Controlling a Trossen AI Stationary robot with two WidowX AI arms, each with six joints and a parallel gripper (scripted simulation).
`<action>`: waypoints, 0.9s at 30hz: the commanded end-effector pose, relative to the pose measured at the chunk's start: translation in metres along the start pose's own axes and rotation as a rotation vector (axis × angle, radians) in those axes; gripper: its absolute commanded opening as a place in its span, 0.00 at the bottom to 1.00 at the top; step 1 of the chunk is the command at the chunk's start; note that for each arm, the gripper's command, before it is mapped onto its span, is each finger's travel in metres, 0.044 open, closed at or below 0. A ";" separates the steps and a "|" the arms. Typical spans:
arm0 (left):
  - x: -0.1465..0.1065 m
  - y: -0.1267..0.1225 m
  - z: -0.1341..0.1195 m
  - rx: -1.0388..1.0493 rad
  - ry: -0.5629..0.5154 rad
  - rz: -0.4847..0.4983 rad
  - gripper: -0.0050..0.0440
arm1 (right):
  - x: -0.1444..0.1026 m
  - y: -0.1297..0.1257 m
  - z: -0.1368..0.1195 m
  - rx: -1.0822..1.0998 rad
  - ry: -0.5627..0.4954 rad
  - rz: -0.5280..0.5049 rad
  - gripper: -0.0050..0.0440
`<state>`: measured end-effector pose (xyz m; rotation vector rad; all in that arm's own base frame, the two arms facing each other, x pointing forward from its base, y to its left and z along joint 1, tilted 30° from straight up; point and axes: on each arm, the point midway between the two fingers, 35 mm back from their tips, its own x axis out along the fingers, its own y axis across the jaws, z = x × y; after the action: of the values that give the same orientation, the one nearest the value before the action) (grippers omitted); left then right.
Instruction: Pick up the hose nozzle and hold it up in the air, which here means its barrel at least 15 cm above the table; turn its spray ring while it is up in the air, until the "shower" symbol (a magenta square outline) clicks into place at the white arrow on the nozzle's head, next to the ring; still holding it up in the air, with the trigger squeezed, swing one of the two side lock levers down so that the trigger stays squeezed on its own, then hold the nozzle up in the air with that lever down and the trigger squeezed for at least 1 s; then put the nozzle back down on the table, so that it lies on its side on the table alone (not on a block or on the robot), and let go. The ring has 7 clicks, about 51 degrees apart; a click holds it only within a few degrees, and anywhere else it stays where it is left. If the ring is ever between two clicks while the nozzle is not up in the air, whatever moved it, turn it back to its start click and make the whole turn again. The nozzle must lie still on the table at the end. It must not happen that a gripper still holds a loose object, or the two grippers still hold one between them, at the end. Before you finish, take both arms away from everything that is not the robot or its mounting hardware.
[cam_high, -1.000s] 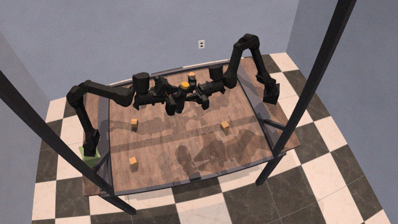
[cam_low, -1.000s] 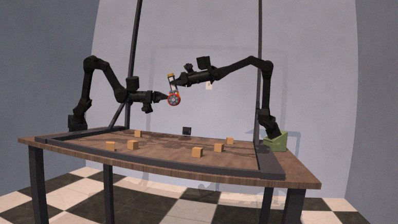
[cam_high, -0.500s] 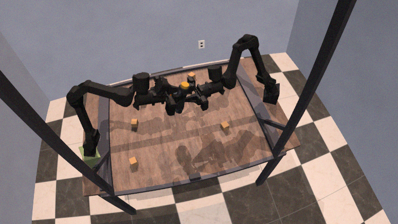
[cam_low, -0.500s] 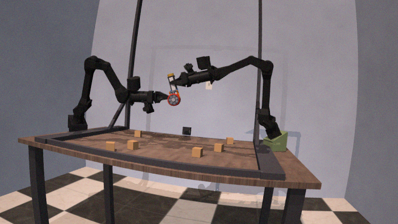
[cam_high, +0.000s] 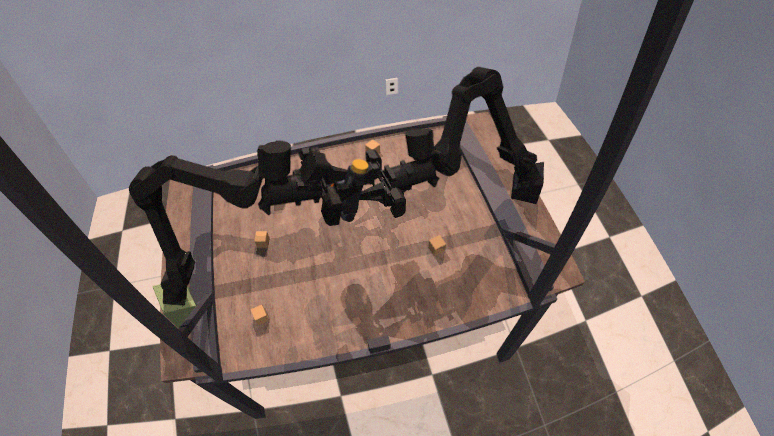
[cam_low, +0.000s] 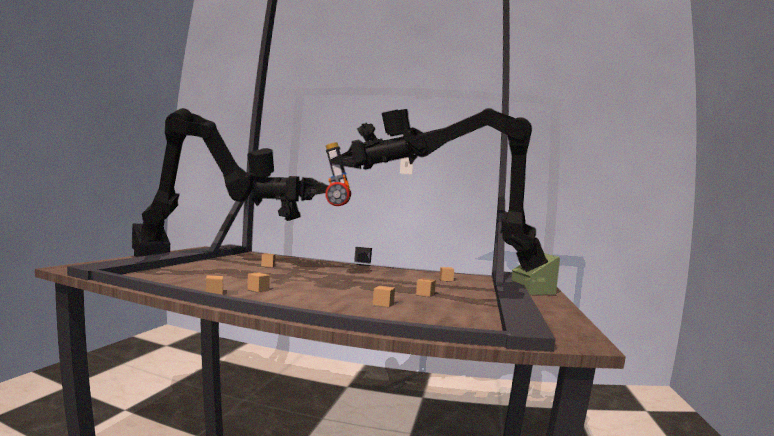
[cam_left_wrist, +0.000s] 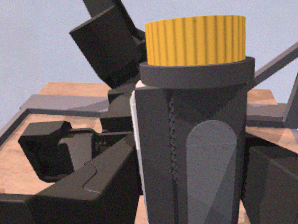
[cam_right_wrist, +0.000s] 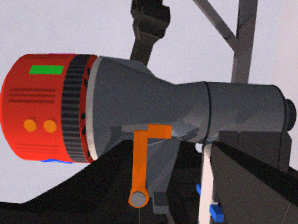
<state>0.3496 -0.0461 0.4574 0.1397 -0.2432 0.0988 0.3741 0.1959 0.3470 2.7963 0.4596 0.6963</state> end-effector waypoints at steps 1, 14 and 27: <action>-0.004 0.005 0.015 -0.006 -0.036 0.012 0.45 | 0.000 -0.006 -0.010 0.004 0.023 -0.003 0.46; -0.004 0.005 0.015 -0.006 -0.036 0.012 0.45 | -0.002 -0.015 -0.014 0.007 0.023 -0.007 0.46; -0.004 0.005 0.015 -0.006 -0.036 0.012 0.45 | -0.003 -0.018 -0.020 0.007 0.027 -0.008 0.46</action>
<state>0.3491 -0.0464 0.4582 0.1394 -0.2456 0.0965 0.3644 0.2125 0.3456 2.7970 0.4706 0.6890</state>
